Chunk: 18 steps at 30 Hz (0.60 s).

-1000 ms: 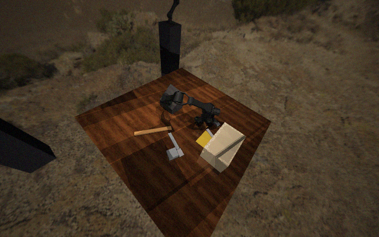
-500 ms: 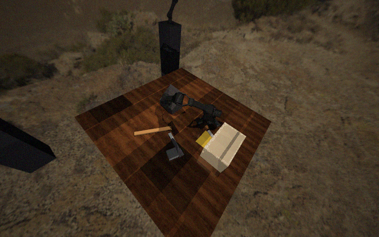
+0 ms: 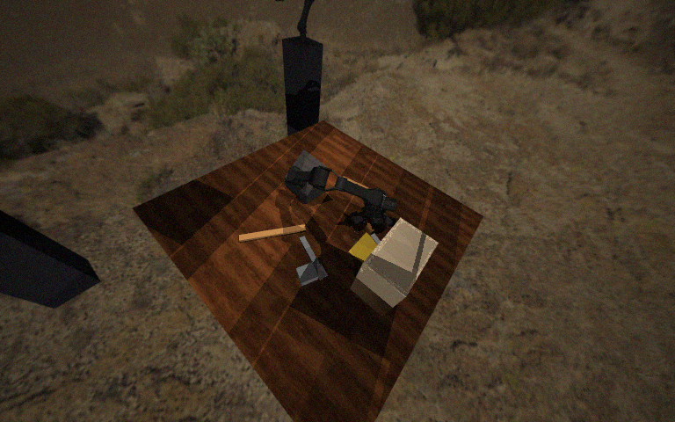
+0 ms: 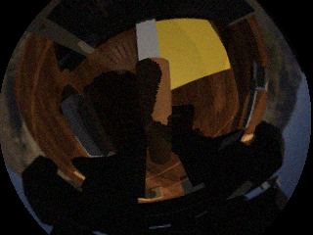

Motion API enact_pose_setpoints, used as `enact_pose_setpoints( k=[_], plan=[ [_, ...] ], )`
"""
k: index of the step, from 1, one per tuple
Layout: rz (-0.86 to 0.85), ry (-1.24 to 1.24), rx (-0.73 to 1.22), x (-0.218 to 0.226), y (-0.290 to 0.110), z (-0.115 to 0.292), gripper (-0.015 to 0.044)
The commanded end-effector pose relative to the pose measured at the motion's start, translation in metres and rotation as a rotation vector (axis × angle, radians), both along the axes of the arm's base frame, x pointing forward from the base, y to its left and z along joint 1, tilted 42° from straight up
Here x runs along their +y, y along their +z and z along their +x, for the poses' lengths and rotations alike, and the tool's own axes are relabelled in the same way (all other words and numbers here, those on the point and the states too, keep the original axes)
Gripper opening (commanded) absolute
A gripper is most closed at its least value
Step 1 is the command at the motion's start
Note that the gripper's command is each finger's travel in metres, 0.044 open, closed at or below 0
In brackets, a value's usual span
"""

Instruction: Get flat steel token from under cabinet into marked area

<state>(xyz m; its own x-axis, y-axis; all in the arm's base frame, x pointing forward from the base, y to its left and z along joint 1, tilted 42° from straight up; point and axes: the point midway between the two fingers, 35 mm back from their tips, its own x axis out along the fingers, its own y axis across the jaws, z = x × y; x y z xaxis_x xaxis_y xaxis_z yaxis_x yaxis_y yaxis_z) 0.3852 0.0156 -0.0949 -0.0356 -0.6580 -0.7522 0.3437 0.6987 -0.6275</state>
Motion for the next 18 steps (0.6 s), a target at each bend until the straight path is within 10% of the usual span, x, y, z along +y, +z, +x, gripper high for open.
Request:
enact_pose_setpoints(
  k=[1,18],
  plan=[
    [0.002,0.000,-0.003,-0.002,0.001,0.007,0.0000],
    [0.001,0.000,-0.002,-0.013,0.009,0.004,0.0000]
  ],
)
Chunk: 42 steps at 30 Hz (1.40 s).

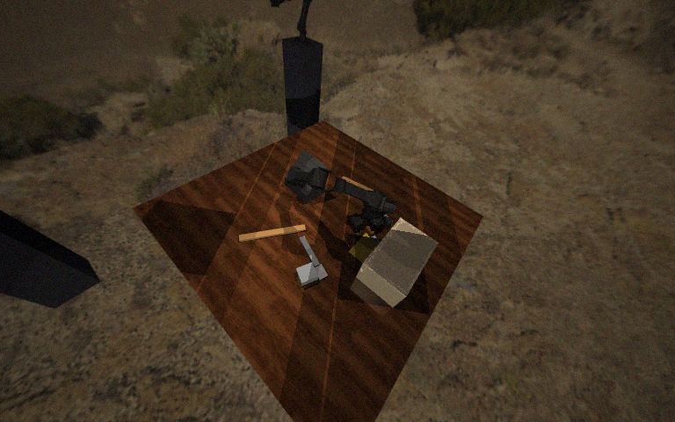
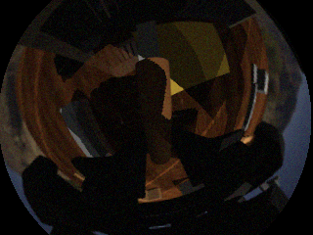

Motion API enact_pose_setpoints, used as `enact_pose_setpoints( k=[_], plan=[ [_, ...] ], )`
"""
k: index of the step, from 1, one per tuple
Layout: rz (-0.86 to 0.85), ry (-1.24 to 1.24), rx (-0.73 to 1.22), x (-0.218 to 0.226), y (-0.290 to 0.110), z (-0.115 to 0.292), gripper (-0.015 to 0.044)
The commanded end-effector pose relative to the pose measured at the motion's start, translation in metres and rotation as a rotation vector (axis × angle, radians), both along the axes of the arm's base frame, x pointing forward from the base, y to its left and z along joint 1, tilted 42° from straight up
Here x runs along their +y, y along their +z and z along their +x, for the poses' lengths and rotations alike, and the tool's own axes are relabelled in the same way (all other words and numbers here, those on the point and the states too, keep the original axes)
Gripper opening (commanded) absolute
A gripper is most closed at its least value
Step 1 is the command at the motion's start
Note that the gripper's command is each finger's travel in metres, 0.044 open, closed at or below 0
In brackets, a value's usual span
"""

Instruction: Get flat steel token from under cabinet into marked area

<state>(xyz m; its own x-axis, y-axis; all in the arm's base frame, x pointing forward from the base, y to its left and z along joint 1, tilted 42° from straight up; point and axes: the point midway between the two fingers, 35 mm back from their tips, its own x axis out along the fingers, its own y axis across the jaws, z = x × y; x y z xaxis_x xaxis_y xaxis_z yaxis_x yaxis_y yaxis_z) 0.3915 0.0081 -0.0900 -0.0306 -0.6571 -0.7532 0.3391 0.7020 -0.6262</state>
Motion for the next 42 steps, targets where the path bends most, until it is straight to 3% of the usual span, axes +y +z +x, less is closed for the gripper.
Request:
enact_pose_setpoints(
  k=[1,42],
  plan=[
    [0.000,-0.007,-0.002,-0.006,0.004,-0.003,0.0000],
    [-0.001,-0.007,0.000,-0.011,0.008,-0.028,0.0000]
  ],
)
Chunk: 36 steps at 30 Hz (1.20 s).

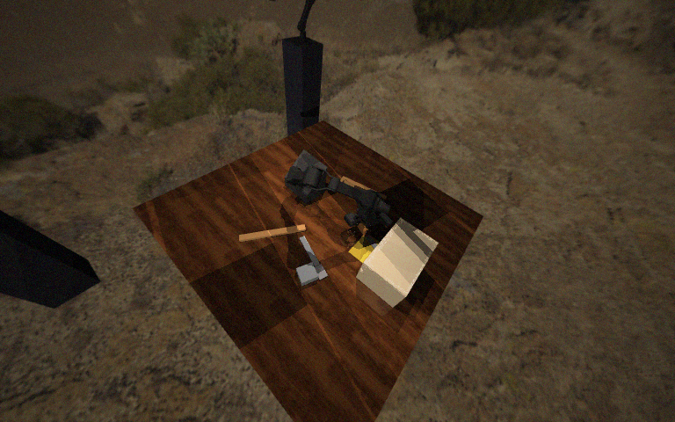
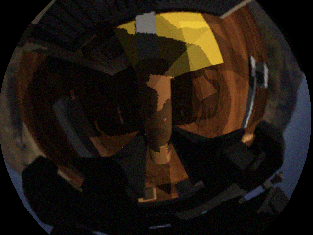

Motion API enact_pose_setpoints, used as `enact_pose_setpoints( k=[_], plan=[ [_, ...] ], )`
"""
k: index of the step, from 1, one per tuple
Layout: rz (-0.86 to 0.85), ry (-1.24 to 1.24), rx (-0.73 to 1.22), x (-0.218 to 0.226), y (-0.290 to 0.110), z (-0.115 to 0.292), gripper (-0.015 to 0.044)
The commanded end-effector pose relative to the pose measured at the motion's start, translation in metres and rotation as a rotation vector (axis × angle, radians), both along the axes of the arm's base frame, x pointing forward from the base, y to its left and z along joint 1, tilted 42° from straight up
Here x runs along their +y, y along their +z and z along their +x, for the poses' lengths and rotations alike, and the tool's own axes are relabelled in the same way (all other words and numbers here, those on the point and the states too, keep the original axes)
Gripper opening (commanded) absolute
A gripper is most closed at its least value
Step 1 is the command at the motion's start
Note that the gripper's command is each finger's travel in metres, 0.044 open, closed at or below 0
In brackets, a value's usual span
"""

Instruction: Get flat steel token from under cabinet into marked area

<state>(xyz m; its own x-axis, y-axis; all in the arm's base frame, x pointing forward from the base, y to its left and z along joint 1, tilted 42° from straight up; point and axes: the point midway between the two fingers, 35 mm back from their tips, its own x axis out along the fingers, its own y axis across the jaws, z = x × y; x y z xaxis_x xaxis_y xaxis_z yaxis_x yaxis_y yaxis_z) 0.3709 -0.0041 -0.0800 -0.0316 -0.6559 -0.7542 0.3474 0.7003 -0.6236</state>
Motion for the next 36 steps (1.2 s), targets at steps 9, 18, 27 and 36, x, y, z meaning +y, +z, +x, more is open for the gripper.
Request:
enact_pose_setpoints(
  k=[9,18,27,36],
  plan=[
    [-0.002,0.000,0.006,0.005,-0.005,-0.017,0.0000],
    [-0.001,0.000,0.006,0.008,-0.007,-0.027,0.0000],
    [-0.001,0.000,0.007,0.012,-0.010,-0.037,0.0000],
    [0.000,0.000,0.007,0.016,-0.013,-0.049,0.0000]
  ],
)
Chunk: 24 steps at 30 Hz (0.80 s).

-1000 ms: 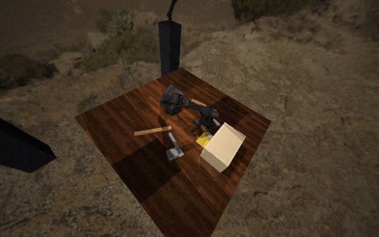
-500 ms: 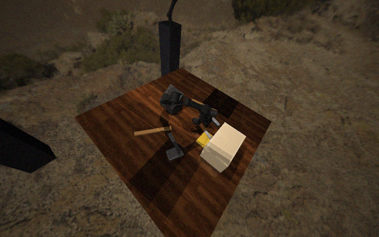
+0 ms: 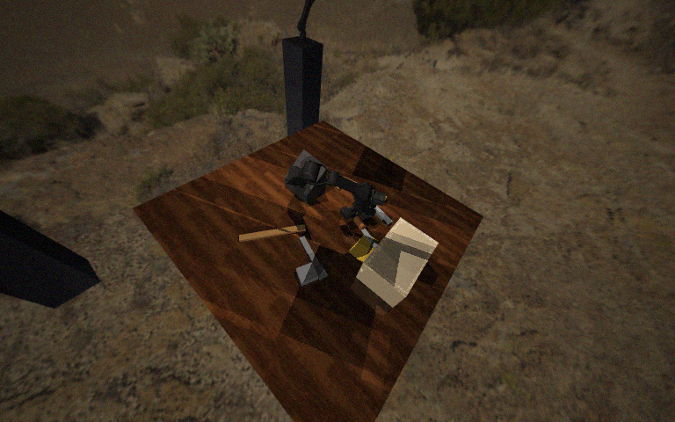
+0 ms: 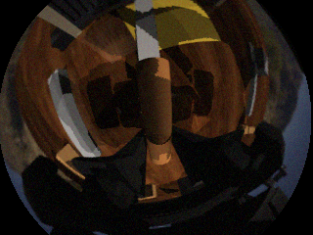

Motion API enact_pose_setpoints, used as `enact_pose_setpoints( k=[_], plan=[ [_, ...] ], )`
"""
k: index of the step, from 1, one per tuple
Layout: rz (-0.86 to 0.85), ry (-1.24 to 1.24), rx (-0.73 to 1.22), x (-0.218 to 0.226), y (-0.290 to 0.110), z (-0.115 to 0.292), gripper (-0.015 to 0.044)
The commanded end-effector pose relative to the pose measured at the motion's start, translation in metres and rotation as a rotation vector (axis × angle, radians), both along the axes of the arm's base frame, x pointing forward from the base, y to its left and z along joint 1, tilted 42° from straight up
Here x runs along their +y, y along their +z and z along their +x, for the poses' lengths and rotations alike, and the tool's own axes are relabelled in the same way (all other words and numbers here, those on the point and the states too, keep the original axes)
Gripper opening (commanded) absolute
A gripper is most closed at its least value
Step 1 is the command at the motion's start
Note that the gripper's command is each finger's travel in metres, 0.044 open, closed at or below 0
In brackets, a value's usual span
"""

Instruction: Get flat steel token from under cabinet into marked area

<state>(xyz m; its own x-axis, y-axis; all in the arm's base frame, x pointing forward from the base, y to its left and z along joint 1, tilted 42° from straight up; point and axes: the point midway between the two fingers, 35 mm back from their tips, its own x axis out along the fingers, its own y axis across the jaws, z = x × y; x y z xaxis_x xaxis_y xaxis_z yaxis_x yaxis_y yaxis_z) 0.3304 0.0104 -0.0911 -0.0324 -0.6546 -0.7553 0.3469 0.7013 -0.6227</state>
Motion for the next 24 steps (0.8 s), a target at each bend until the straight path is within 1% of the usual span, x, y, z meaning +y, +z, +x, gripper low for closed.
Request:
enact_pose_setpoints(
  k=[1,24],
  plan=[
    [-0.002,0.000,0.006,0.002,-0.002,-0.009,0.0000],
    [-0.001,0.000,0.008,0.014,-0.011,-0.041,0.0000]
  ],
)
